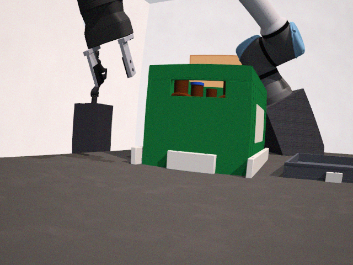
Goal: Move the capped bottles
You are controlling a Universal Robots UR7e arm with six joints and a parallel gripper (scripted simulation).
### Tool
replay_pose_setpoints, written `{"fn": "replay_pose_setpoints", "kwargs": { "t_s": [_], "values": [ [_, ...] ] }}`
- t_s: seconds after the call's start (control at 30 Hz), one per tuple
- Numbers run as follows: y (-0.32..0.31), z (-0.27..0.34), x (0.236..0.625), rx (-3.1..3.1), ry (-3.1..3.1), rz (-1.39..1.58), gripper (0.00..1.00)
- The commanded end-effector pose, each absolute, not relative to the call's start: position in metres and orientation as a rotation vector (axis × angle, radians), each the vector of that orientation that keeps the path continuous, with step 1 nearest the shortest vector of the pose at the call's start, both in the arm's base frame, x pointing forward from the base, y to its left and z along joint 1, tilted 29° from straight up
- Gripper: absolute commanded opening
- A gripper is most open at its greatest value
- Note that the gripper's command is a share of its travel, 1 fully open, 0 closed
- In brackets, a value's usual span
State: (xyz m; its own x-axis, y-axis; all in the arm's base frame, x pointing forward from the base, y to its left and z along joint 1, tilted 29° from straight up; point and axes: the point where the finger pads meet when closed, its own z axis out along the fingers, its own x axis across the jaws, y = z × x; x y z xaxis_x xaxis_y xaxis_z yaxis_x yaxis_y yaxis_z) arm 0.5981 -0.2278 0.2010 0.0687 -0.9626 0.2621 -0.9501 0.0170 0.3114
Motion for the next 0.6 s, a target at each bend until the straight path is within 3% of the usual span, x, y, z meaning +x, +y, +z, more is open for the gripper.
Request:
{"fn": "replay_pose_setpoints", "kwargs": {
  "t_s": [0.0, 0.57],
  "values": [
    [-0.2276, 0.2019, 0.5983, 1.952, -1.9, -0.039, 1.0],
    [-0.226, 0.2048, 0.5977, 1.952, -1.9, -0.039, 1.0]
  ]
}}
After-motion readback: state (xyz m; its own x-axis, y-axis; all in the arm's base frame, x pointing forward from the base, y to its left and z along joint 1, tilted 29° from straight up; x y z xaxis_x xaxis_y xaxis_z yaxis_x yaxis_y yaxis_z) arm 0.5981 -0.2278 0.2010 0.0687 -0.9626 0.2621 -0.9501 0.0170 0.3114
